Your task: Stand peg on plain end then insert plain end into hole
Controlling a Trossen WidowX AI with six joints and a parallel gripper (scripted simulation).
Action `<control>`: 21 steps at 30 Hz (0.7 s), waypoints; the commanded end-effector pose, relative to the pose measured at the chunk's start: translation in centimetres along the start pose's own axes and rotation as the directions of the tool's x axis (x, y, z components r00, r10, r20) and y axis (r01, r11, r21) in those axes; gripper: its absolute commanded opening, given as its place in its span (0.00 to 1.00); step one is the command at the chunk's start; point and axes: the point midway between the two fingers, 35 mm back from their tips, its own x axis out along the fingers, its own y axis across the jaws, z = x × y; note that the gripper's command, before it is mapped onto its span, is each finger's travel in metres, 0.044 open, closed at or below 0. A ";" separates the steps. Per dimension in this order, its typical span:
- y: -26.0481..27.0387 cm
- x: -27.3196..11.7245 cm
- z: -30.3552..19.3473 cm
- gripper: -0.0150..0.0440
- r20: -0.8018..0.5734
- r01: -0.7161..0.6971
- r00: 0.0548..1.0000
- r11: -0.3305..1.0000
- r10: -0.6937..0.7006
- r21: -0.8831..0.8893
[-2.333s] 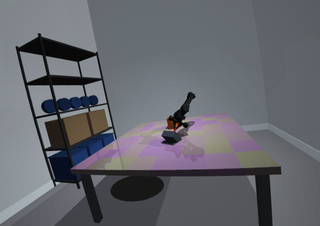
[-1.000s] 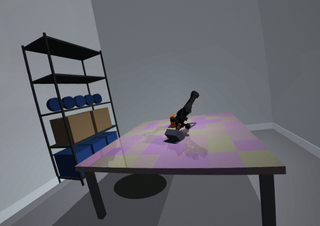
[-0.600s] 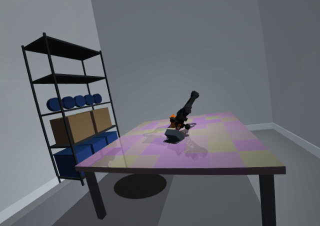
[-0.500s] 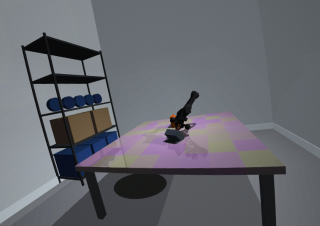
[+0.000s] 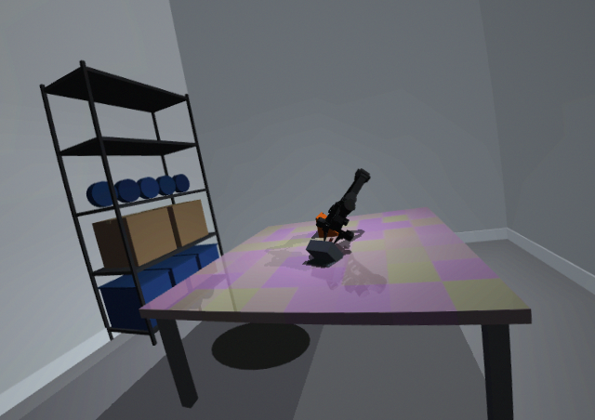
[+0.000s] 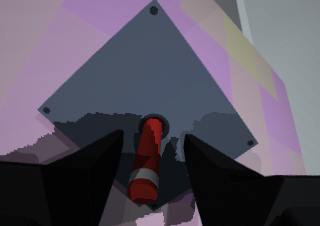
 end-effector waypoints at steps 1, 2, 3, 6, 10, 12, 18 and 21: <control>0.0 0.0 0.0 0.74 0.001 0.001 1.000 1.000 -0.001 0.000; 0.0 0.0 0.0 0.79 0.001 0.001 1.000 1.000 -0.001 0.000; 0.0 0.0 0.0 0.83 0.001 0.001 1.000 1.000 -0.001 0.000; 0.0 -0.2 0.0 0.97 0.001 0.001 1.000 1.000 -0.001 0.000; 0.0 -0.6 0.1 1.00 0.001 0.002 1.000 1.000 -0.002 0.000; 0.0 -0.8 0.1 1.00 0.001 0.002 1.000 1.000 -0.002 0.001; 0.0 -1.5 0.2 1.00 0.001 0.003 1.000 1.000 -0.003 0.001; 0.0 -1.9 0.3 1.00 0.001 0.003 1.000 1.000 -0.003 0.001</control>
